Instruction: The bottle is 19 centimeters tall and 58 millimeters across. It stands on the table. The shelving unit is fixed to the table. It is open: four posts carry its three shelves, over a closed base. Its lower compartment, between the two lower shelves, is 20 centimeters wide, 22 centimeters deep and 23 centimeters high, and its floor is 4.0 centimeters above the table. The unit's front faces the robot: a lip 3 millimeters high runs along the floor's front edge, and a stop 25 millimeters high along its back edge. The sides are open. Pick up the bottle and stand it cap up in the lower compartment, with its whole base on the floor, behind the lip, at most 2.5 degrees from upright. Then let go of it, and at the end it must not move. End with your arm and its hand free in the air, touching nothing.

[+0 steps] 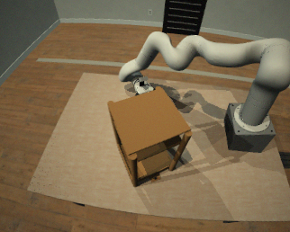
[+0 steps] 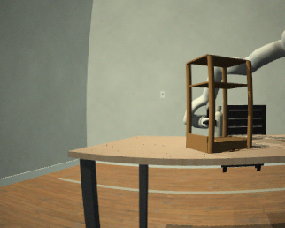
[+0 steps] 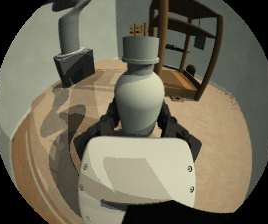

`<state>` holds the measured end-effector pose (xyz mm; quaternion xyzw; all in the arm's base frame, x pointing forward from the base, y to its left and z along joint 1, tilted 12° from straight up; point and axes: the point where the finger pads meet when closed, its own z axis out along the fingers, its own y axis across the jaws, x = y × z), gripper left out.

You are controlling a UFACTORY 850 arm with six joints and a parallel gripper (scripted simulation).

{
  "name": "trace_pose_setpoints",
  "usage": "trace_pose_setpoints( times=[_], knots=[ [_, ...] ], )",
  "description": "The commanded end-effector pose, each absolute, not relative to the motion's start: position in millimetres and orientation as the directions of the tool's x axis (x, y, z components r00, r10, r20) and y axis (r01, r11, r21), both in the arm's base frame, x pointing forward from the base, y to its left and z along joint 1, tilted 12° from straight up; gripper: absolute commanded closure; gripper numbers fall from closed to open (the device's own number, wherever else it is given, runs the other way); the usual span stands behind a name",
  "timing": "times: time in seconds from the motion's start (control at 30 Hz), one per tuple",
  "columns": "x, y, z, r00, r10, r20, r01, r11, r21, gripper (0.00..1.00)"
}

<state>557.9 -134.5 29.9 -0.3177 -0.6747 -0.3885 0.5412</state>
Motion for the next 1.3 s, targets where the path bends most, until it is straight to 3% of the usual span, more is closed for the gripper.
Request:
trace_pose_setpoints(
  times=[0.0,1.27],
  knots=[
    [558,-135,31,-0.214,0.009,0.977,0.849,0.496,0.182,1.0],
    [555,-135,49,-0.214,0.009,0.977,0.849,0.496,0.182,1.0]
  ],
)
